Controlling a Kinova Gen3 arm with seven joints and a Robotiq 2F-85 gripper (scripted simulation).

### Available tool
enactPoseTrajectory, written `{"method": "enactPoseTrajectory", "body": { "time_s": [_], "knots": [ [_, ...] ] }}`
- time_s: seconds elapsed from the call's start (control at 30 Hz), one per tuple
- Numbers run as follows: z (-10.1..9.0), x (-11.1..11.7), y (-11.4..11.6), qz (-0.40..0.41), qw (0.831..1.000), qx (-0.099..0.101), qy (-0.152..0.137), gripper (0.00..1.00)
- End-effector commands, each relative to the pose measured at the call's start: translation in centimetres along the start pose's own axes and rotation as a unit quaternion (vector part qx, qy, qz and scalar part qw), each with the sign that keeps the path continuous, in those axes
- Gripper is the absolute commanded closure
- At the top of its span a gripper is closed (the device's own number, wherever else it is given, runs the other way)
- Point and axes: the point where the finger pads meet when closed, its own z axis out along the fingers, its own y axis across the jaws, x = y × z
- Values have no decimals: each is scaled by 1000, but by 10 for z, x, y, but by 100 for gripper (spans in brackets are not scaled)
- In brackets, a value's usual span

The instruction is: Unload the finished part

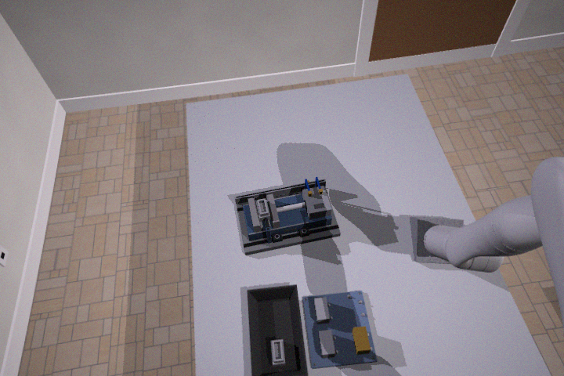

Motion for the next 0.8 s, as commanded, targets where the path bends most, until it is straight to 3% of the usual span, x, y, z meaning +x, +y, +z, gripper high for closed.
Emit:
{"method": "enactPoseTrajectory", "body": {
  "time_s": [0.0, 0.2, 0.37, 0.6, 0.63, 0.77],
  "knots": [
    [-13, 0, 11, -9, 1000, -14, -2, 0],
    [-55, -13, 46, -38, 998, -54, -18, 0],
    [-107, -32, 82, -64, 992, -98, -40, 0],
    [-107, -32, 82, -64, 992, -98, -40, 0],
    [-120, -37, 90, -69, 991, -108, -45, 0],
    [-120, -37, 90, -69, 991, -108, -45, 0]
  ]
}}
